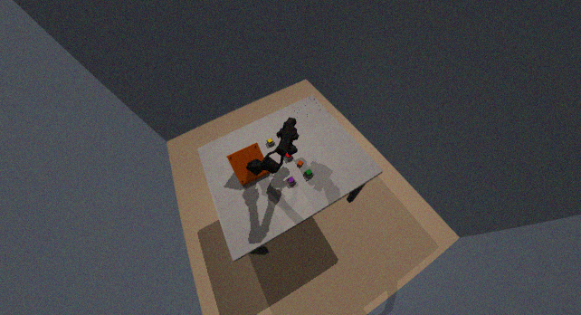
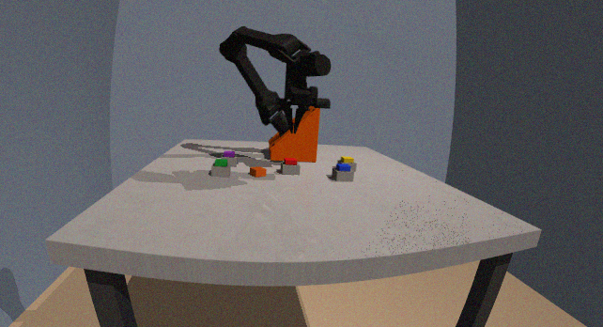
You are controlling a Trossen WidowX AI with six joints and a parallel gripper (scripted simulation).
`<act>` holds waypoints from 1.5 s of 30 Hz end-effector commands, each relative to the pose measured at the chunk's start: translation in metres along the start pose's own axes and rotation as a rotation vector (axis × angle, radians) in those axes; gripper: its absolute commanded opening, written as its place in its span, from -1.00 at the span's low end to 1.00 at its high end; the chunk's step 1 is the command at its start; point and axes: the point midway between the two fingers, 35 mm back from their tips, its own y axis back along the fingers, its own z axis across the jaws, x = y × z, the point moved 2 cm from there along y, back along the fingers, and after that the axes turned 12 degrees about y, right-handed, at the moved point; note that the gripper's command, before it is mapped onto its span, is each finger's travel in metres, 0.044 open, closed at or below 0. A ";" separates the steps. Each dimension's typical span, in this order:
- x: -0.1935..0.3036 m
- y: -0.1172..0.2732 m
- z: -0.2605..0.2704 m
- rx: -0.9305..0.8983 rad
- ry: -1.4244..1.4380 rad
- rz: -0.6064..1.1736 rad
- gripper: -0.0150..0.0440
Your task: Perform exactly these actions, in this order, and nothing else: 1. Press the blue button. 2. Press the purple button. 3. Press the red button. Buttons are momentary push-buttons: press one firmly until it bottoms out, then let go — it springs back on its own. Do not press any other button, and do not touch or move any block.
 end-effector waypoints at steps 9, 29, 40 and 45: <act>0.006 -0.049 -0.001 0.015 0.010 0.026 -0.42; 0.007 -0.079 -0.002 0.017 0.010 0.026 -0.42; 0.007 -0.079 -0.002 0.017 0.010 0.026 -0.42; 0.007 -0.079 -0.002 0.017 0.010 0.026 -0.42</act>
